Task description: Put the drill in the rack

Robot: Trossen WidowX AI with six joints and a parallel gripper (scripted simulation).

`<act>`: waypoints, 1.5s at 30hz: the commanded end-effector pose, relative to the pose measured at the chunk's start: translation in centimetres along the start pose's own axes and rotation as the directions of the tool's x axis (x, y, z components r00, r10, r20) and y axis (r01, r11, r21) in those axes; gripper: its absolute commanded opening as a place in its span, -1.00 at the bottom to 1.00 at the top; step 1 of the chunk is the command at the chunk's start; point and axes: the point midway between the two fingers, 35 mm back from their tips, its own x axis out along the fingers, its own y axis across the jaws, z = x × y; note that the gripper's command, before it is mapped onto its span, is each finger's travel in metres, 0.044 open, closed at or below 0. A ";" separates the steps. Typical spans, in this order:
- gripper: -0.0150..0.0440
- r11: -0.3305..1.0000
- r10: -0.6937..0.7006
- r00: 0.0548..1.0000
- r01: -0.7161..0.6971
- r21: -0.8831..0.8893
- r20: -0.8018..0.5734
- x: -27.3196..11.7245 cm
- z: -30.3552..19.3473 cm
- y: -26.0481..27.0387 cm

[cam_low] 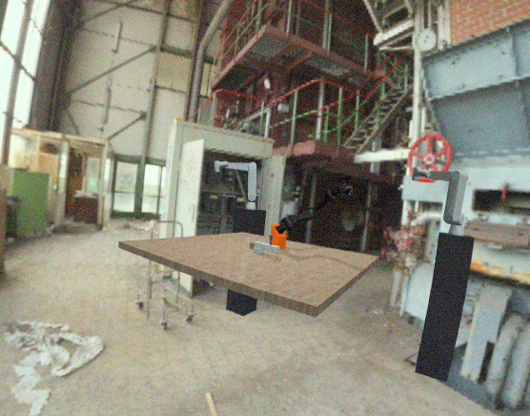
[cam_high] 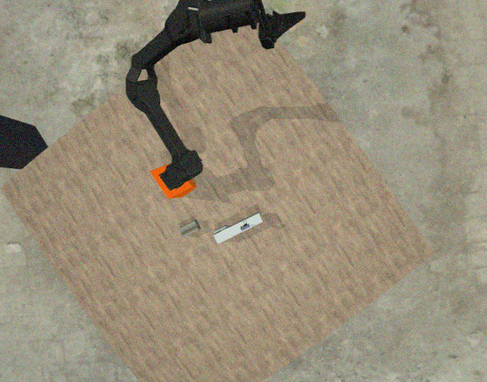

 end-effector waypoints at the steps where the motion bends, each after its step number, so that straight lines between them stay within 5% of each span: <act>1: 0.78 1.000 0.000 1.000 0.000 0.000 0.000 0.0 0.0 0.0; 9: 0.06 1.000 0.006 1.000 -0.006 0.002 -0.006 0.2 -0.2 0.1; 15: -0.47 0.981 0.185 0.961 -0.169 0.093 -0.203 4.8 -7.2 4.7; 22: -0.49 0.907 0.410 0.807 -0.311 0.286 -0.425 7.6 -17.3 11.0; 31: -0.49 0.768 0.635 0.512 -0.335 0.546 -0.579 6.5 -28.0 18.2; 38: -0.49 0.605 0.795 0.161 -0.154 0.781 -0.585 1.9 -36.8 24.0; 45: -0.49 0.429 0.901 -0.180 0.227 0.874 -0.396 -5.8 -42.8 28.9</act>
